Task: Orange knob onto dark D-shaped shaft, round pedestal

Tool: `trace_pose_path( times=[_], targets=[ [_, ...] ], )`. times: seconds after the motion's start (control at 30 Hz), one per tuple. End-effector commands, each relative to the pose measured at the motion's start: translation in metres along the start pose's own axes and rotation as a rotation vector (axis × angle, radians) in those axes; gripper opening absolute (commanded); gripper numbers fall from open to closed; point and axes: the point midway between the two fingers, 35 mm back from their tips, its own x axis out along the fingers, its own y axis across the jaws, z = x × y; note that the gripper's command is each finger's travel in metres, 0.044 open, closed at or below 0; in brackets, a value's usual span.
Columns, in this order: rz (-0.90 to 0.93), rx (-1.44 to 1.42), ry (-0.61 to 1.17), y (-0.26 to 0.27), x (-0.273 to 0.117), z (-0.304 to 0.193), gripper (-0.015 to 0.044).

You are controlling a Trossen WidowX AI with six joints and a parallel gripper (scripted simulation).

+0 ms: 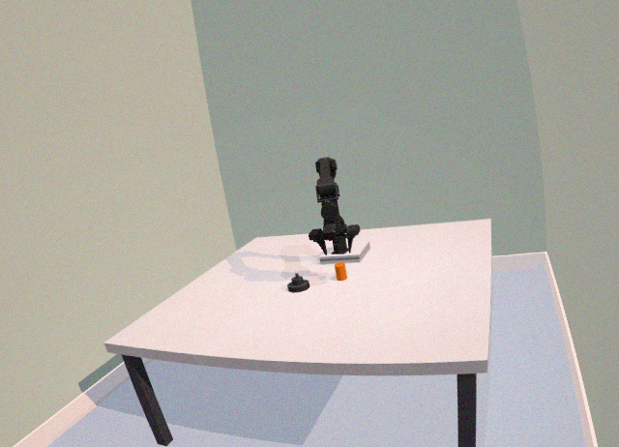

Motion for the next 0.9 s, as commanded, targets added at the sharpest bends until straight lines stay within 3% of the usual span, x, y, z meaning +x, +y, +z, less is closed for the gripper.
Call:
trace_pose_path(
  times=[0.0, 0.87],
  targets=[
    [-0.005, 0.009, 0.004, -0.001, 0.012, -0.001, 0.044],
    [-0.005, 0.009, 0.004, -0.001, 0.057, 0.001, 0.044]
  ],
)
